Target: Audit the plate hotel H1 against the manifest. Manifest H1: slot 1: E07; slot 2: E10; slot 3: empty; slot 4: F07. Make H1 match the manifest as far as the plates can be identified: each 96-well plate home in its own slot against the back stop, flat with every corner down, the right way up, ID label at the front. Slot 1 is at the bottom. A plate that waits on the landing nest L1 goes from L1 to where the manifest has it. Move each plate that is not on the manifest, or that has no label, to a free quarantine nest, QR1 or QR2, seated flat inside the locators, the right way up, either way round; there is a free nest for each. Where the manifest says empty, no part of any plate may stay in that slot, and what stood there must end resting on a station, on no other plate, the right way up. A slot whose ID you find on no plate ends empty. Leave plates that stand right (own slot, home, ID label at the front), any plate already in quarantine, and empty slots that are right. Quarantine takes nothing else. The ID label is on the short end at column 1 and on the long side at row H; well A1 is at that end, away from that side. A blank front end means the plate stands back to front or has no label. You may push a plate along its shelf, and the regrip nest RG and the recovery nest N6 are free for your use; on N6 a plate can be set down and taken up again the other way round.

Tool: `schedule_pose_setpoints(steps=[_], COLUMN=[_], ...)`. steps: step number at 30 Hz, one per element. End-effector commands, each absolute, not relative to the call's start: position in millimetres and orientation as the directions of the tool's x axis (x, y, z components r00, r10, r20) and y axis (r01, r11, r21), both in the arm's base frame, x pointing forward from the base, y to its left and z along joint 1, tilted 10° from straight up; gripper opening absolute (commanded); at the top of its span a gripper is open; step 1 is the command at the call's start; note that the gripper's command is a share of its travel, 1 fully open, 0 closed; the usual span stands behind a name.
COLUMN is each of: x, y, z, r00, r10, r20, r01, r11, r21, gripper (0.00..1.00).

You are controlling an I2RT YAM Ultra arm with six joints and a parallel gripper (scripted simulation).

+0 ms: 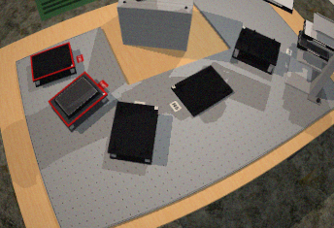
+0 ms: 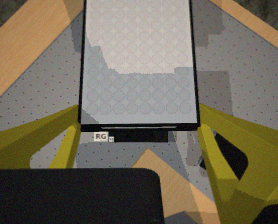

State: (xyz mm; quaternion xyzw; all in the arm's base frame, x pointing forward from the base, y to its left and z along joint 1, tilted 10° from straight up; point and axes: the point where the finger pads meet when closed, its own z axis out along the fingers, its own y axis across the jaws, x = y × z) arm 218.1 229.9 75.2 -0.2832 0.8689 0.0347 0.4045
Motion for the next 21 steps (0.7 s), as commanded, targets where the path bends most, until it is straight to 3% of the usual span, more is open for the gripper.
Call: schedule_pose_setpoints(steps=[1,21], x=[221.0,224.7], y=[239.6,241.5], z=[96.6,95.0], r00=[-0.491,-0.487], r10=[-0.426,-0.415], r20=[-0.76,-0.768], r01=[-0.512,-0.507], r11=[0.847,0.851], r21=[-0.143,-0.138], gripper=[0.86,0.86])
